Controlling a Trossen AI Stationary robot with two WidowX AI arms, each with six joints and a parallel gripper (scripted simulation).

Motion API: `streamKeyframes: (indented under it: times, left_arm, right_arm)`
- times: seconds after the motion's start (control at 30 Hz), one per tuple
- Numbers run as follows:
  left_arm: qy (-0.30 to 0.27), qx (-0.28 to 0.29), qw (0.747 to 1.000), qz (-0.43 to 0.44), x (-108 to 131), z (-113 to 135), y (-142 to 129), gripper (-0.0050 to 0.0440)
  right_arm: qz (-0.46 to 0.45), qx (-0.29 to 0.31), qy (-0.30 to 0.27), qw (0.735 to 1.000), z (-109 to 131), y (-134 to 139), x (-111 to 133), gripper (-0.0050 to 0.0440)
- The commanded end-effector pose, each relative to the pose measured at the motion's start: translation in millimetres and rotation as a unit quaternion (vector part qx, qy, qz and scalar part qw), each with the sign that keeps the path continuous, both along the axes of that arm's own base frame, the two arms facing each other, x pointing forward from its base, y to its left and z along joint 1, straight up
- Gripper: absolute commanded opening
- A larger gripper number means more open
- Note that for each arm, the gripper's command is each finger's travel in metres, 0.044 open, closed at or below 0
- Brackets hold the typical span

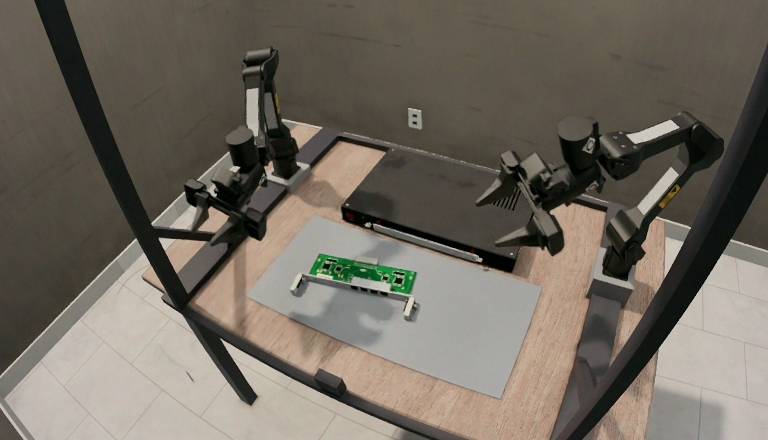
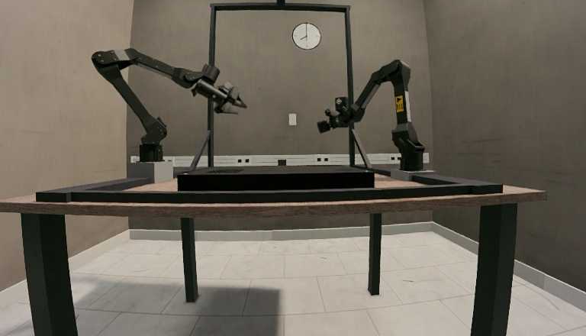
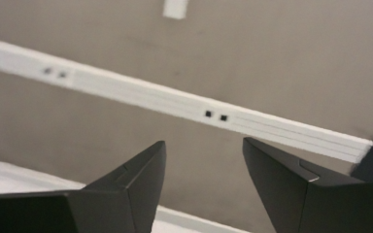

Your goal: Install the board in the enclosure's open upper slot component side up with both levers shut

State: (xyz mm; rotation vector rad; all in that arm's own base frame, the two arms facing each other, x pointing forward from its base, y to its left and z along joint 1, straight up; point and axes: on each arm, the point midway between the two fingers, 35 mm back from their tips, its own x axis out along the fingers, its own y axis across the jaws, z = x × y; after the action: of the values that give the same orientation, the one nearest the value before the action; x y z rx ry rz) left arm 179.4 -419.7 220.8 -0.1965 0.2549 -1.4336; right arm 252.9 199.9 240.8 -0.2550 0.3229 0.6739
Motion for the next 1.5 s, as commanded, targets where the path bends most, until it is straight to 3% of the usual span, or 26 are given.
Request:
streamKeyframes:
  times: [0.0, 0.23, 0.4, 0.47, 0.8, 0.97, 1.1, 1.47]
  left_arm:
    - [0.01, 0.011, 0.998, 0.063, 12, 8, 17, 0.0222]
    - [0.05, 0.072, 0.972, 0.216, 49, -15, 54, 0.0222]
    - [0.064, 0.098, 0.941, 0.317, 74, -17, 79, 0.0222]
    - [0.064, 0.098, 0.941, 0.317, 74, -17, 79, 0.0222]
    - [0.094, 0.188, 0.846, 0.489, 111, -50, 135, 0.0222]
    - [0.138, 0.232, 0.813, 0.517, 122, -68, 145, 0.0222]
    - [0.159, 0.249, 0.801, 0.52, 126, -77, 146, 0.0222]
    - [0.279, 0.331, 0.725, 0.537, 148, -123, 150, 0.0222]
  right_arm:
    - [-0.053, 0.016, 0.015, 0.998, -9, -25, 26, 0.04]
    - [-0.144, 0.033, 0.052, 0.988, -37, -74, 53, 0.04]
    - [-0.17, 0.038, 0.062, 0.983, -44, -89, 59, 0.04]
    - [-0.17, 0.038, 0.062, 0.983, -44, -89, 59, 0.04]
    - [-0.173, 0.041, 0.055, 0.983, -39, -90, 61, 0.04]
    - [-0.173, 0.041, 0.054, 0.983, -38, -90, 61, 0.04]
    - [-0.173, 0.041, 0.054, 0.983, -38, -90, 61, 0.04]
    - [-0.173, 0.041, 0.054, 0.983, -38, -90, 61, 0.04]
